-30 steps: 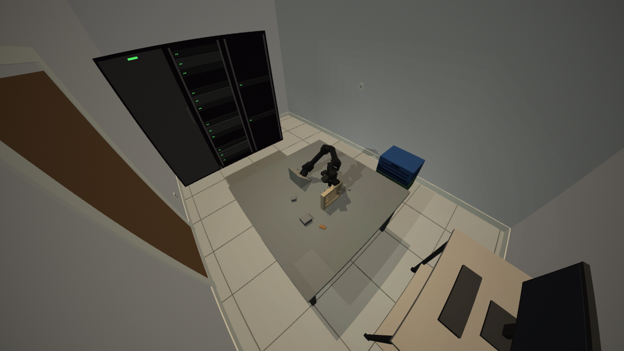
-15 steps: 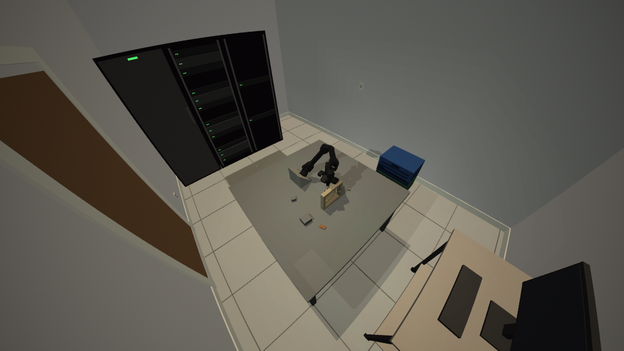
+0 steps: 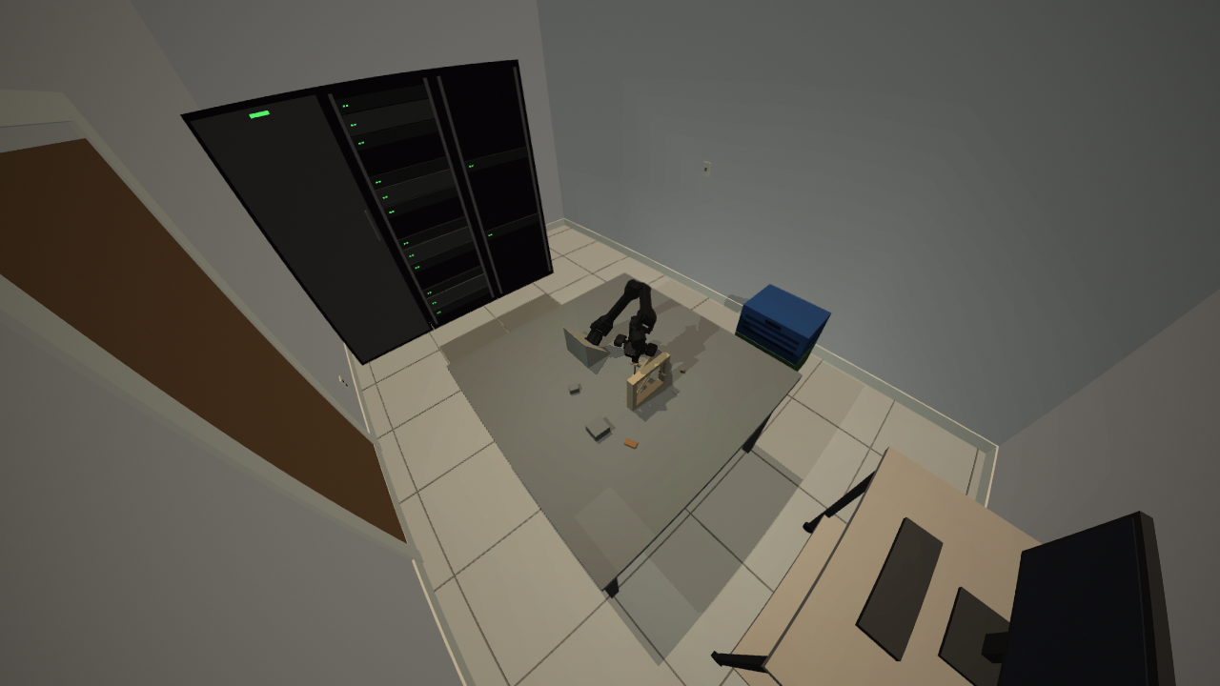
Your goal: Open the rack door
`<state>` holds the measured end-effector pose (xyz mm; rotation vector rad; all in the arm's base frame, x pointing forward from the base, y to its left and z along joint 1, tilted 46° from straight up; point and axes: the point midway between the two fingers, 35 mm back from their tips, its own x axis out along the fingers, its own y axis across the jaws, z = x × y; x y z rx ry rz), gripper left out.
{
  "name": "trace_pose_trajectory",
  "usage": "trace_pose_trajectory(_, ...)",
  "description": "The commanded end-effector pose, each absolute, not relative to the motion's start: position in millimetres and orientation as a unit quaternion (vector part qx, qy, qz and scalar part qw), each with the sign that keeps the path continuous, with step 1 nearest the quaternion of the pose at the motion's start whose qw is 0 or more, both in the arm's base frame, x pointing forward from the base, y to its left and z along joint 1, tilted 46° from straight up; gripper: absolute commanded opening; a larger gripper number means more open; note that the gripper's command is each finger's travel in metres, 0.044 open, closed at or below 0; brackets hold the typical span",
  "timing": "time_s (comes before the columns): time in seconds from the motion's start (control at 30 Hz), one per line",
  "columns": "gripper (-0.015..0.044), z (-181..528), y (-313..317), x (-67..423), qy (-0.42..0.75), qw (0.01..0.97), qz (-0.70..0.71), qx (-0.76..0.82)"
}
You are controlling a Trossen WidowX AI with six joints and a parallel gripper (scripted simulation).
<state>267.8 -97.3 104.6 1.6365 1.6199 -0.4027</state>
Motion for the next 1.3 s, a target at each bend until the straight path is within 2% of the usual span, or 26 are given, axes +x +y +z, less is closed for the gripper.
trace_pose_trajectory(0.0,0.0023,101.3,-100.0,263.5,0.64,0.428,-0.127,0.625)
trace_pose_trajectory(1.27,0.0023,51.3,-139.4,208.8,0.651,0.583,0.051,0.484)
